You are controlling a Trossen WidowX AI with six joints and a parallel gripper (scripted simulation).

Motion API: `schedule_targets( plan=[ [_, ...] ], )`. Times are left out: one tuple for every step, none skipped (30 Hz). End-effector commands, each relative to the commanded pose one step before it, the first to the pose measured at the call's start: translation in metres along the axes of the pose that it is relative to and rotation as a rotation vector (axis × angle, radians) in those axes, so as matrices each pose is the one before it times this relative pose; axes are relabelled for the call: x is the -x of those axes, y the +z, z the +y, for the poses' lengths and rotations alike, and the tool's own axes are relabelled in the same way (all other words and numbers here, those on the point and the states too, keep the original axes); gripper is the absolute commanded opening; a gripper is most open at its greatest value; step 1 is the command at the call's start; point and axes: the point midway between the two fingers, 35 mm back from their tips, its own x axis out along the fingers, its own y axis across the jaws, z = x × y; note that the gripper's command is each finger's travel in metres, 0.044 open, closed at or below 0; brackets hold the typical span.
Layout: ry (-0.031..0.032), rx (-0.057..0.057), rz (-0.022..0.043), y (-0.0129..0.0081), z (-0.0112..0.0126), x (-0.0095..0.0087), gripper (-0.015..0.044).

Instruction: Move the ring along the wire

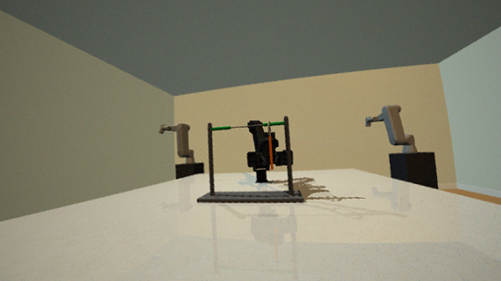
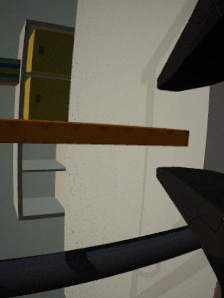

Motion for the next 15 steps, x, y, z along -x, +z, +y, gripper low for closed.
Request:
schedule_targets(
  plan=[
    [-0.00598, -0.0031, 0.00195, -0.00066, -0.00096, 0.00025, 0.0160],
    [0.00000, 0.0000, 0.00000, 0.00000, 0.00000, 0.00000, 0.0160],
    [0.00000, 0.0000, 0.00000, 0.00000, 0.00000, 0.00000, 0.0160],
    [0.00000, 0.0000, 0.00000, 0.00000, 0.00000, 0.00000, 0.0160],
    [0.00599, 0.0030, -0.00199, 0.00088, 0.00105, 0.00056, 0.0186],
    [0.00001, -0.0001, 0.00020, 0.00054, 0.00024, 0.00233, 0.0212],
    [0.00001, -0.0001, 0.00032, 0.00078, 0.00034, 0.00388, 0.0239],
    [0.00001, -0.0001, 0.00038, 0.00076, 0.00032, 0.00485, 0.0265],
    [0.00001, -0.0001, 0.00035, 0.00053, 0.00020, 0.00483, 0.0291],
    [0.00001, -0.0001, 0.00032, 0.00029, 0.00009, 0.00479, 0.0317],
    [0.00001, -0.0001, 0.00030, 0.00006, -0.00001, 0.00473, 0.0344],
    [0.00001, 0.0000, 0.00027, -0.00016, -0.00011, 0.00467, 0.0370],
    [0.00001, 0.0000, 0.00024, -0.00038, -0.00021, 0.00458, 0.0396],
    [0.00001, 0.0000, 0.00020, -0.00060, -0.00030, 0.00449, 0.0422],
    [0.00001, 0.0000, 0.00017, -0.00080, -0.00038, 0.00437, 0.0440]
  ],
)
